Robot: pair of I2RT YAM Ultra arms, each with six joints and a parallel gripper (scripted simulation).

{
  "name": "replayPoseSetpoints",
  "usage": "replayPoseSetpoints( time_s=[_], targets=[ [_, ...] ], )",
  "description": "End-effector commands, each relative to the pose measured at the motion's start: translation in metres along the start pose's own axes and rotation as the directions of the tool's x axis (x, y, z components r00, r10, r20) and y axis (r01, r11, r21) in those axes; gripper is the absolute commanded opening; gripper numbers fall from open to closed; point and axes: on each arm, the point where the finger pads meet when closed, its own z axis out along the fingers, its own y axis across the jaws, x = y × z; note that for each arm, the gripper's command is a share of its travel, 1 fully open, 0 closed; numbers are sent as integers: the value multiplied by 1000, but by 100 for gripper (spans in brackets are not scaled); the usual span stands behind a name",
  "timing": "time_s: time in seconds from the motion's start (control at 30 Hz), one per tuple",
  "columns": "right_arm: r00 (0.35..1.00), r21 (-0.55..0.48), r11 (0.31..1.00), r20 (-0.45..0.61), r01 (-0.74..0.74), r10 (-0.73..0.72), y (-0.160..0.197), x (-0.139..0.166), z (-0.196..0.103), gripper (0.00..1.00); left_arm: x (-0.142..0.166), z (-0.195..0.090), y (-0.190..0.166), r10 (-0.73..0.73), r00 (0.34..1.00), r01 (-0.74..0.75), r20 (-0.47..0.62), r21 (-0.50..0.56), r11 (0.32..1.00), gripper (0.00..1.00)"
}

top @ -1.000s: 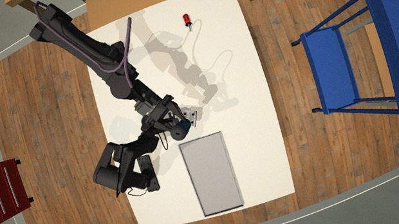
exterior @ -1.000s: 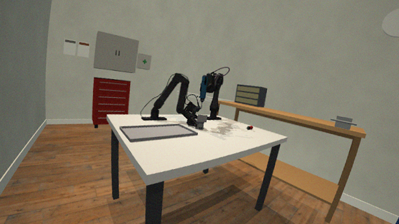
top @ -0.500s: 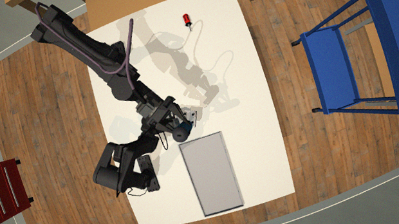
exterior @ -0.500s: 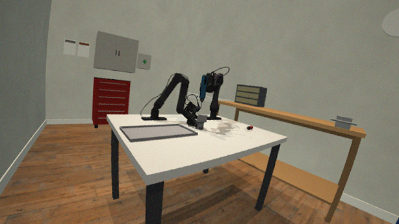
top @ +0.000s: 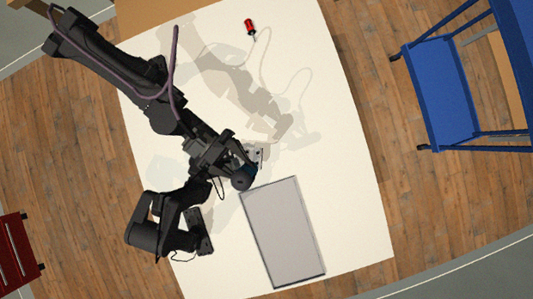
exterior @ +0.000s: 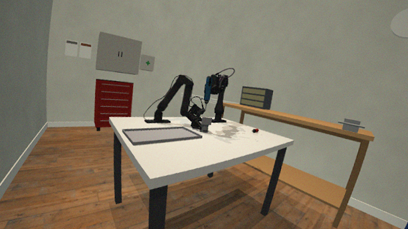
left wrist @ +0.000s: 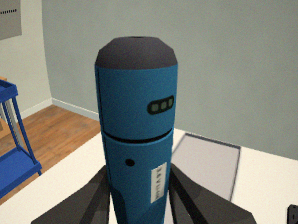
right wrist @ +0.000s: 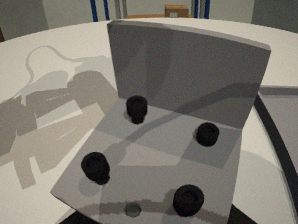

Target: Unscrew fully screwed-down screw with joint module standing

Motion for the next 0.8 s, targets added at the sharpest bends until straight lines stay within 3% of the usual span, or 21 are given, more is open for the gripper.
replayPoseSetpoints(
  time_s=[0.0, 0.77],
  targets=[
    [1000, -3, 1000, 13, -19, 19, 2, -5, 0, 59, -75, -3, 1, 5, 978, -5, 207, -2, 1000, 42],
    [1000, -3, 1000, 13, -19, 19, 2, -5, 0, 59, -80, -4, 1, 5, 975, -5, 224, -2, 1000, 42]
  ],
)
